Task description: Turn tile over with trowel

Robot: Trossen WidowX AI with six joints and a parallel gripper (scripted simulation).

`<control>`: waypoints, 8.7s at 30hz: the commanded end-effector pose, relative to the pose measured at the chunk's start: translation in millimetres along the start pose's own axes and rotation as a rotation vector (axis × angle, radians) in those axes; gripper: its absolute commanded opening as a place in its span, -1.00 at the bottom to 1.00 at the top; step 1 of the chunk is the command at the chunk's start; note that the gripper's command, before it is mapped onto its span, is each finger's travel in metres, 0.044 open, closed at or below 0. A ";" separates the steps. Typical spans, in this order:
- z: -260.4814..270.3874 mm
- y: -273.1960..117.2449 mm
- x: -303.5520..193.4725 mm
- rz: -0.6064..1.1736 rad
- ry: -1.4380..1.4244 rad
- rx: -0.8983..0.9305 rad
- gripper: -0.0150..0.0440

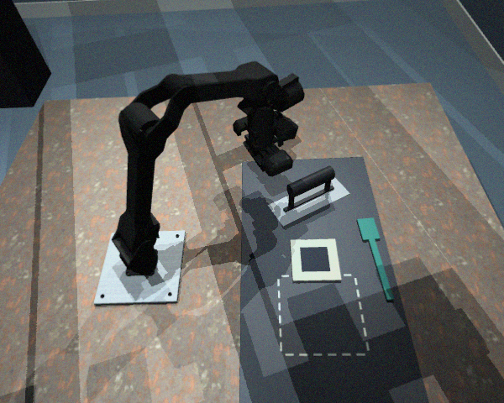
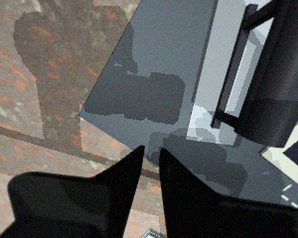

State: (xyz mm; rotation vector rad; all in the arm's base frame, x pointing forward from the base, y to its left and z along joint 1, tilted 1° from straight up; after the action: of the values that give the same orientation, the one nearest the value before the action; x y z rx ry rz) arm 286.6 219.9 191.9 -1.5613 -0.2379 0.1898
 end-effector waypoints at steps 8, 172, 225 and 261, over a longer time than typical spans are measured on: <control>0.0 0.0 0.0 0.000 0.000 0.000 -0.49; -73.1 13.2 99.7 -0.012 3.136 0.013 -0.05; -73.1 13.2 99.7 -0.013 2.071 0.004 0.31; -73.1 -41.7 99.1 -0.017 2.076 0.010 0.53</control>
State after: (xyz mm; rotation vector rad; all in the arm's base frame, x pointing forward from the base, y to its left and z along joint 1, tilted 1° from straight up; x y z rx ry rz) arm 400.8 176.0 227.2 -1.0613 1.3483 -1.3958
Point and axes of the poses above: the point midway between the two fingers, 35 mm back from their tips, its own y axis out along the fingers, its own z axis across the jaws, x = y × z, the point moved 8 cm from there along -y, back along the fingers, and after that the axes turned 12 degrees about y, right-handed, at the moved point
